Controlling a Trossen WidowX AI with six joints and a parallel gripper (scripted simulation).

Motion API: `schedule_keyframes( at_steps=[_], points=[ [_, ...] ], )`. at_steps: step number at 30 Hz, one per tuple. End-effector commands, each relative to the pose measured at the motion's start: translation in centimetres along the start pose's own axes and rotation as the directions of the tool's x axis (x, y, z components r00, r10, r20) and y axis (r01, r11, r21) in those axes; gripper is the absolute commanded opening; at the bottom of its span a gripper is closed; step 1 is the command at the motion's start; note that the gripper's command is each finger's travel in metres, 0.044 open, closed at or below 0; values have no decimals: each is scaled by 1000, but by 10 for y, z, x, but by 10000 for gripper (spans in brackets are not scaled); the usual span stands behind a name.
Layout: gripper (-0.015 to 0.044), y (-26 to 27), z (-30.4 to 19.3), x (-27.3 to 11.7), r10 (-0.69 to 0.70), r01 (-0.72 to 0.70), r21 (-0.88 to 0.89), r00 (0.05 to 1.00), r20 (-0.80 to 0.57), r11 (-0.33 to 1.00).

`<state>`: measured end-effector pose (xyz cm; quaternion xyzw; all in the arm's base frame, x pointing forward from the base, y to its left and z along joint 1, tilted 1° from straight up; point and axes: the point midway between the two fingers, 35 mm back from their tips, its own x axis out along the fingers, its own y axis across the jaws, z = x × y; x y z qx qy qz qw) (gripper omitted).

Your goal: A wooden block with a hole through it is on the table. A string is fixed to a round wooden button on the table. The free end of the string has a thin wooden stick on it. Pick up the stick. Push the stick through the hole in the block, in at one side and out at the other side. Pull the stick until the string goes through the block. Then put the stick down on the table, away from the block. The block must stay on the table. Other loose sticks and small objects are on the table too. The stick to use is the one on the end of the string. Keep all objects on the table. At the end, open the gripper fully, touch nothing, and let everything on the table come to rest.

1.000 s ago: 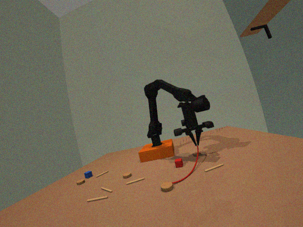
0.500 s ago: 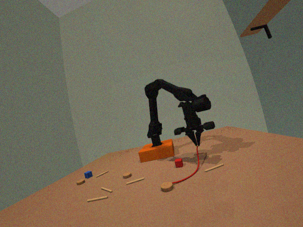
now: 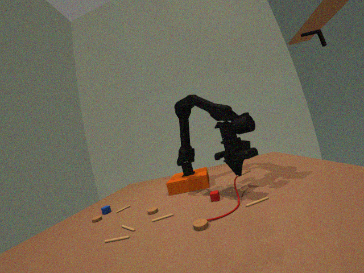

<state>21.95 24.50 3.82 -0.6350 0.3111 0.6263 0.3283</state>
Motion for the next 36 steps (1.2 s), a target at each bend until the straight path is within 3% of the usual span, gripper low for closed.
schedule_keyframes(
  at_steps=[1, 17, 36],
  points=[
    [0, -4, -2, -1, -2, 2, 160, 1000, -2, 987],
    [0, -18, -8, -2, -3, 5, 679, 1000, -3, 734],
    [0, -33, -17, -3, -5, 6, 992, 1000, -5, 129]
  ],
)
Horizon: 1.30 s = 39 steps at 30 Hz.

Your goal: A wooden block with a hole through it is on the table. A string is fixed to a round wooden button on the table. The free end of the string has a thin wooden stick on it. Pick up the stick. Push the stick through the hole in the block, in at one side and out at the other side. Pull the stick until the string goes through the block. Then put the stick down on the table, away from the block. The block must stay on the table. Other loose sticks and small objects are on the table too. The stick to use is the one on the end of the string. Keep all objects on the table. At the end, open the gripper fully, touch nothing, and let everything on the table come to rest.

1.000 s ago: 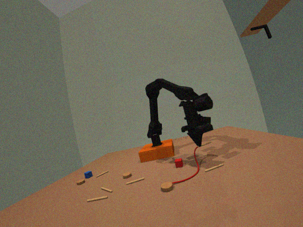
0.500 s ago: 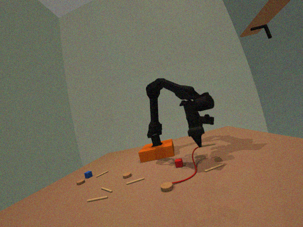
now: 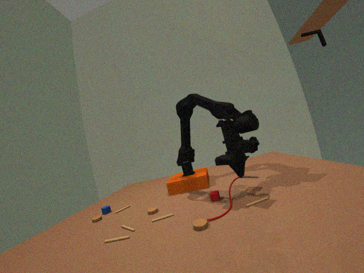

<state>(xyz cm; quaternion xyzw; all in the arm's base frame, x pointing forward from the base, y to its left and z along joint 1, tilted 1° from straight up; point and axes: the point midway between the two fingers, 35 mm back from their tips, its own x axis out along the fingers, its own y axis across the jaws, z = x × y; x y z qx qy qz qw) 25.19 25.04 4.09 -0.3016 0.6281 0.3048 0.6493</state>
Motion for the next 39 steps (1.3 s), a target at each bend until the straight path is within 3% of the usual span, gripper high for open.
schedule_keyframes(
  at_steps=[1, 9, 18, 29, 39],
  points=[
    [0, -4, 3, -1, -4, 4, 160, 1000, 1, 987],
    [0, -9, 8, -1, -5, 4, 438, 1000, 1, 899],
    [0, -15, 14, -1, -6, 3, 706, 1000, 2, 709],
    [0, -23, 20, -1, -8, 1, 927, 1000, 2, 375],
    [0, -30, 26, -1, -9, -2, 1000, 1000, 2, 19]
  ],
)
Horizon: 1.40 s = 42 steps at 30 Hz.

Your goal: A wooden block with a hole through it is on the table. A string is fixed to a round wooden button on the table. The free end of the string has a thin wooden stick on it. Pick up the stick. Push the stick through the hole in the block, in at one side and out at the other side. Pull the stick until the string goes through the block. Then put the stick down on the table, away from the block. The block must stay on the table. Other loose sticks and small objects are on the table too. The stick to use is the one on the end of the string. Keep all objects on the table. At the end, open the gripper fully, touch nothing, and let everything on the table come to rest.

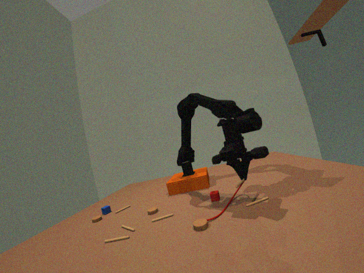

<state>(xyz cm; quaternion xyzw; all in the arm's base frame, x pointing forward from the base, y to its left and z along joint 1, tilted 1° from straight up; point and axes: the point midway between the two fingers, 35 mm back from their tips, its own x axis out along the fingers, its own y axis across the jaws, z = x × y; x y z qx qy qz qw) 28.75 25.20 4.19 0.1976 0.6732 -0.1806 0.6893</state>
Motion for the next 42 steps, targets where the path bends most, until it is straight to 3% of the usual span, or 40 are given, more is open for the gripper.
schedule_keyframes(
  at_steps=[1, 12, 25, 29, 42],
  points=[
    [0, 2, 5, -1, -1, 0, 160, 1000, 7, 987],
    [0, 7, 14, 0, -1, -4, 534, 1000, 8, 846],
    [0, 12, 24, 1, -1, -8, 862, 1000, 10, 507],
    [0, 13, 27, 1, -1, -9, 905, 1000, 10, 426],
    [0, 20, 24, 0, -1, -9, 904, 1000, 10, 427]
  ],
)
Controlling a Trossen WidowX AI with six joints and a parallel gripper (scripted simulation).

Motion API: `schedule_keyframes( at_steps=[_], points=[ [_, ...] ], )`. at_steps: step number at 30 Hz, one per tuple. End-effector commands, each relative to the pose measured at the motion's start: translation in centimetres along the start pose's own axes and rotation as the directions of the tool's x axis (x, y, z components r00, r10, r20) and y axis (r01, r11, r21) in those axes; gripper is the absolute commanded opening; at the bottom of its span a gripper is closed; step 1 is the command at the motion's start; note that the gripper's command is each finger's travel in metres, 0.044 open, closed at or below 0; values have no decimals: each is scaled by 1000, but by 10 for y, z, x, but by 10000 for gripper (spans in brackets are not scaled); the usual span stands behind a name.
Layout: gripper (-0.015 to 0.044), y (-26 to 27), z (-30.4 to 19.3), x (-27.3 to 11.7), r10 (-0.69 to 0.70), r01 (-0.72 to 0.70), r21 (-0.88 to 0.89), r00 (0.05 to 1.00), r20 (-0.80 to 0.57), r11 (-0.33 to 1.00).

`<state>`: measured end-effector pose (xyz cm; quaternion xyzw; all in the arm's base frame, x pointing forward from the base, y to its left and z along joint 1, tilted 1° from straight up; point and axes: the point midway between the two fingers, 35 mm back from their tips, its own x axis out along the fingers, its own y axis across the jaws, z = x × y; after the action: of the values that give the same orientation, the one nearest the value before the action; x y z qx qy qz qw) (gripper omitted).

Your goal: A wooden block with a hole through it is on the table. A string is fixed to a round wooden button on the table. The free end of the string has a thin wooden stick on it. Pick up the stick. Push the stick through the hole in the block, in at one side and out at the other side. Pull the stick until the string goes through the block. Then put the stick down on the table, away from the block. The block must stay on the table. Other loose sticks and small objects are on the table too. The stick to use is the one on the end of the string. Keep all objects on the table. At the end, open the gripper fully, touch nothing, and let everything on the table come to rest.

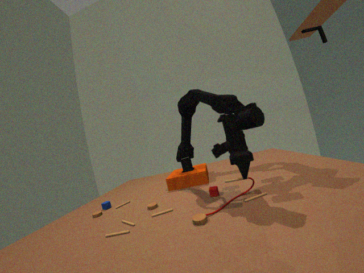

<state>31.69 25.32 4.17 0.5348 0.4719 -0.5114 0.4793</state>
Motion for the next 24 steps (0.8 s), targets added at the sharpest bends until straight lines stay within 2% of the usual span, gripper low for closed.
schedule_keyframes(
  at_steps=[1, 24],
  points=[
    [0, 2, -5, -1, 5, -5, 5, 1000, 3, 1000],
    [0, 3, -35, -2, 5, -5, 5, 1000, 0, 1000]
  ],
)
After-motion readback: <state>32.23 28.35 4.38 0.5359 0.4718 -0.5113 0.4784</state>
